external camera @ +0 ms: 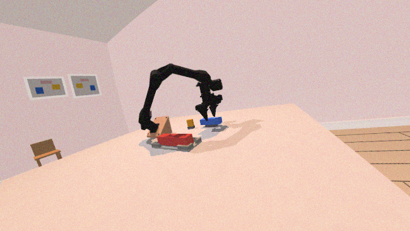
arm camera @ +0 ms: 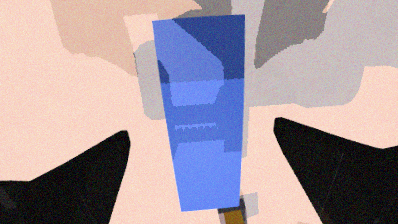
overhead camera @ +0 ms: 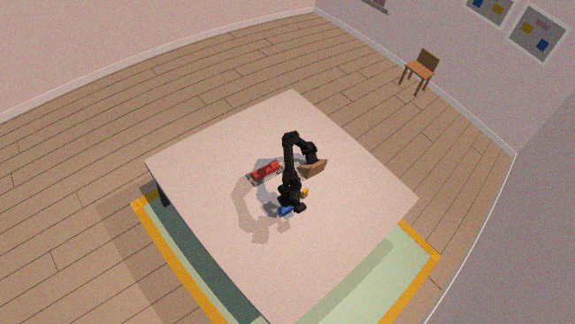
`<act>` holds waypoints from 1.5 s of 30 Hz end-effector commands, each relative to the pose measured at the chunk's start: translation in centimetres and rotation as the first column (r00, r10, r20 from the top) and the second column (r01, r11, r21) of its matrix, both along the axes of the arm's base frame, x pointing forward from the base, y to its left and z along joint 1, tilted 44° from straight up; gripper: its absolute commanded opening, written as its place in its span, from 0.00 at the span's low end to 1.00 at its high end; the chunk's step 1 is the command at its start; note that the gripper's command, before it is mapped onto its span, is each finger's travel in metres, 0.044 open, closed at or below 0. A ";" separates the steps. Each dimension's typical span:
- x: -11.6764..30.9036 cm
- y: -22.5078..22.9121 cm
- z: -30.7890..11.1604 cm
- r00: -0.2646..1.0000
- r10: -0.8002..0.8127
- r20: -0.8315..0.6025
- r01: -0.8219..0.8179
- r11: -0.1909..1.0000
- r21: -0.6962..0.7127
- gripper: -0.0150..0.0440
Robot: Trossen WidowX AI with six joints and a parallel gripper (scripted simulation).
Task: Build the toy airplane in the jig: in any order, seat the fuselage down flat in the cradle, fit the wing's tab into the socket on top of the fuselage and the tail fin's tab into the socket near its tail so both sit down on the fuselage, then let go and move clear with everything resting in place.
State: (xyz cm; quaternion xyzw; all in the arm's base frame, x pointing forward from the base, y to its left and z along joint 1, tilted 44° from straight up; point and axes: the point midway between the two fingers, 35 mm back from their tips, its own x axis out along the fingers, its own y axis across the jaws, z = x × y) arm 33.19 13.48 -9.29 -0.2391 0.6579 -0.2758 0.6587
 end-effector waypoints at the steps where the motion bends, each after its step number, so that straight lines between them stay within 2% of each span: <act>1: -0.2 -0.8 -0.7 1.000 0.002 -0.008 -0.002 1.000 -0.009 1.00; 12: -0.3 -1.8 -1.8 1.000 0.002 -0.008 -0.002 1.000 -0.010 1.00; 22: -0.3 -1.8 -1.8 1.000 0.002 -0.008 -0.002 1.000 -0.010 0.56; 28: -0.3 -1.8 -1.8 1.000 0.002 -0.008 -0.002 1.000 -0.010 0.49; 33: -0.3 -1.2 -1.3 1.000 0.019 0.005 -0.019 1.000 0.000 0.26; 45: 0.1 1.4 0.8 0.999 0.045 0.010 -0.046 0.999 0.010 0.25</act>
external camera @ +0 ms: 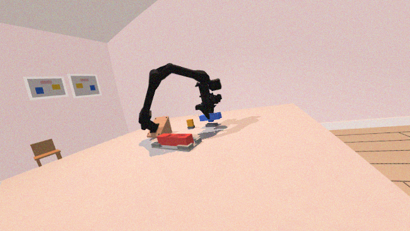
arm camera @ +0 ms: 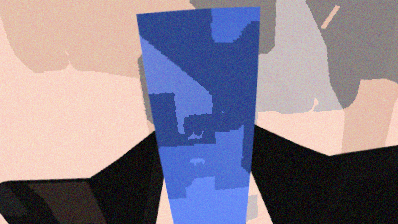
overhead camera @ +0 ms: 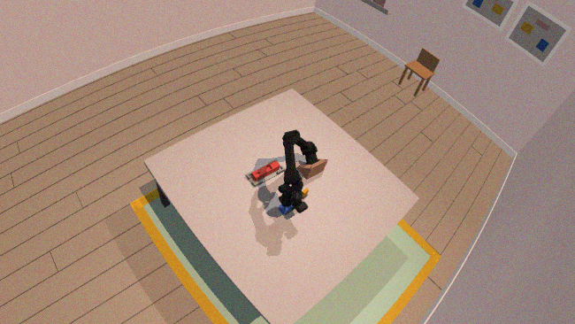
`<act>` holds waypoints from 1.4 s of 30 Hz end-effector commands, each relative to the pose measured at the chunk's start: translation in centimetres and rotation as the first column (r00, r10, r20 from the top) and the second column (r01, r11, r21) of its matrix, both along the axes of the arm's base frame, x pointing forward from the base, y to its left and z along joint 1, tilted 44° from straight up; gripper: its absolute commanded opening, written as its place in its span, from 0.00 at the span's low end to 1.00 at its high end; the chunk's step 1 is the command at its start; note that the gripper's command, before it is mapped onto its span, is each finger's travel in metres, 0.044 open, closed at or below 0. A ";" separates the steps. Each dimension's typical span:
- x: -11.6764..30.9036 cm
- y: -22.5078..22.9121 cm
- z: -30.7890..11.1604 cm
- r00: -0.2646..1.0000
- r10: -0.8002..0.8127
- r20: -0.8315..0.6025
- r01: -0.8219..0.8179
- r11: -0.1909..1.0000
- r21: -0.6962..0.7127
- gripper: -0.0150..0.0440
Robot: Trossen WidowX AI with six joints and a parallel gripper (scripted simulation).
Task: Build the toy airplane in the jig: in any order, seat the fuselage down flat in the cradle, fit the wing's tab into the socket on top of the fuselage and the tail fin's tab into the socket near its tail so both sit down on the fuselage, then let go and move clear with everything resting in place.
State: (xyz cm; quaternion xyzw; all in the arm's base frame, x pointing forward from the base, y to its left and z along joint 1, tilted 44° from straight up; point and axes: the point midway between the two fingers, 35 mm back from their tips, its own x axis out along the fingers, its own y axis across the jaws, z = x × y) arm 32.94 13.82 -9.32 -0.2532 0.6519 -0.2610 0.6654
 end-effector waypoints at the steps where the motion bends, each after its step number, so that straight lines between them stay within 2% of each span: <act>1: 0.4 1.2 1.1 1.000 0.001 0.005 -0.001 1.000 0.010 0.25; 28: 0.1 6.5 7.4 0.999 0.008 -0.039 -0.008 1.000 -0.011 0.25; 42: 0.7 3.9 10.2 0.987 -0.133 0.090 0.133 0.991 0.002 0.25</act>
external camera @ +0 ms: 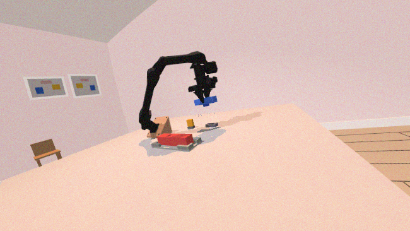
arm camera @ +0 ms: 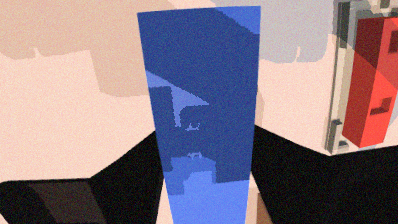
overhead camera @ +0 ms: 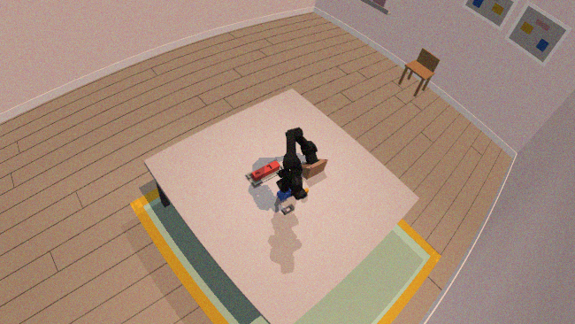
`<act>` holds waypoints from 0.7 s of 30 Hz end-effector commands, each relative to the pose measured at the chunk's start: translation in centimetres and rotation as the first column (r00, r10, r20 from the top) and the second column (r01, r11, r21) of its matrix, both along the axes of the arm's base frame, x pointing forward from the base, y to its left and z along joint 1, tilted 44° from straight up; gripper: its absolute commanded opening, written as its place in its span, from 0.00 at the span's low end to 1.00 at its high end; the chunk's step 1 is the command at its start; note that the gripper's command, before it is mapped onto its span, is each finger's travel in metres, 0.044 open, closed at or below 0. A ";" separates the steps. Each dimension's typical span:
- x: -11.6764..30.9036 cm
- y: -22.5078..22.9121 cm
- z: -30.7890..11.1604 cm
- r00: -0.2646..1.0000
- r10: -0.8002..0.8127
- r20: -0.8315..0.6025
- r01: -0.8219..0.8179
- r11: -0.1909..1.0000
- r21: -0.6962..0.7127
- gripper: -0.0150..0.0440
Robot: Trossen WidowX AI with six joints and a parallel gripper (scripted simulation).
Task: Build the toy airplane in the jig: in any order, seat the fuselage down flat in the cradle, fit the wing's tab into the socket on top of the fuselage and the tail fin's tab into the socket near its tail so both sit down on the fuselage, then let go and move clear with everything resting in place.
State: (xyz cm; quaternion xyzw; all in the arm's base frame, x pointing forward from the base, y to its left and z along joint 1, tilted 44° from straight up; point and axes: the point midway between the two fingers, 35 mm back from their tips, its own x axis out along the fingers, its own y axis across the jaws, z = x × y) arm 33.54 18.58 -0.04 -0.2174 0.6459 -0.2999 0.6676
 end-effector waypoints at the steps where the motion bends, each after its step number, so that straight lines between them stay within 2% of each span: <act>1: 0.2 -1.1 1.1 0.997 -0.051 0.052 0.051 0.999 0.002 0.25; 21: 0.1 -6.1 5.4 0.917 -0.293 0.272 0.293 0.955 0.044 0.25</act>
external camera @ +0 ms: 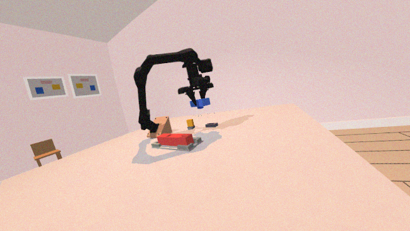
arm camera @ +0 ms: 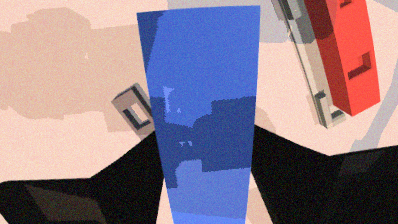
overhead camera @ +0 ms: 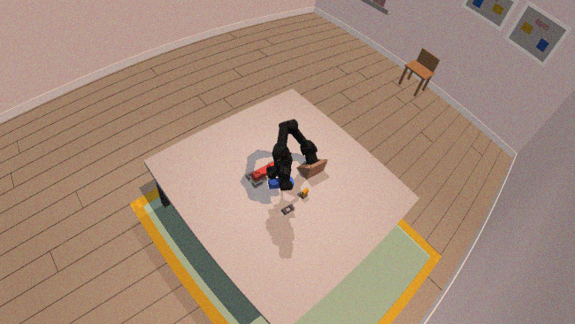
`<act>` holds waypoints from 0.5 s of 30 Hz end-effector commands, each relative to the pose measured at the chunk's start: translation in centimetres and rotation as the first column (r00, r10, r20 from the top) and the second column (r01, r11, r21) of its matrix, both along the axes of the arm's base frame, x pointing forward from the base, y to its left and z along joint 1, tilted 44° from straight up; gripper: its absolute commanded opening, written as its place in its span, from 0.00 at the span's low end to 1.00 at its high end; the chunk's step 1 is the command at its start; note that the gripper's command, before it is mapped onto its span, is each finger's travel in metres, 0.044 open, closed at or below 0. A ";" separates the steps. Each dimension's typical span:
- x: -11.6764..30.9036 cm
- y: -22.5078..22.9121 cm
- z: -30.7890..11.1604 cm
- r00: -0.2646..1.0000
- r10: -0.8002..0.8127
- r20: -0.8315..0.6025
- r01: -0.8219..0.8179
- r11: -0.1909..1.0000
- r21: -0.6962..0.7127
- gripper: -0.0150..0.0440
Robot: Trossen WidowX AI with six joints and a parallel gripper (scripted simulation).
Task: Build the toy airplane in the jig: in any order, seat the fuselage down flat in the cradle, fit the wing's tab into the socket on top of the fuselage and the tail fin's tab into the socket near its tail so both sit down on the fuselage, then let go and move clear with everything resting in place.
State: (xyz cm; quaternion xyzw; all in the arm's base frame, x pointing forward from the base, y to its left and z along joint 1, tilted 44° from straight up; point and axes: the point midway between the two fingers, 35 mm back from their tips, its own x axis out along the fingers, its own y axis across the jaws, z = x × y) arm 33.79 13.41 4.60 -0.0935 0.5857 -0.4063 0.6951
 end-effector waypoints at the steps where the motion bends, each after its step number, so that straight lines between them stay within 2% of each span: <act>1: -0.2 -1.2 1.0 0.997 -0.054 0.053 0.054 0.999 -0.001 0.25; 15: -1.1 -4.9 3.6 0.950 -0.229 0.212 0.230 0.973 0.019 0.25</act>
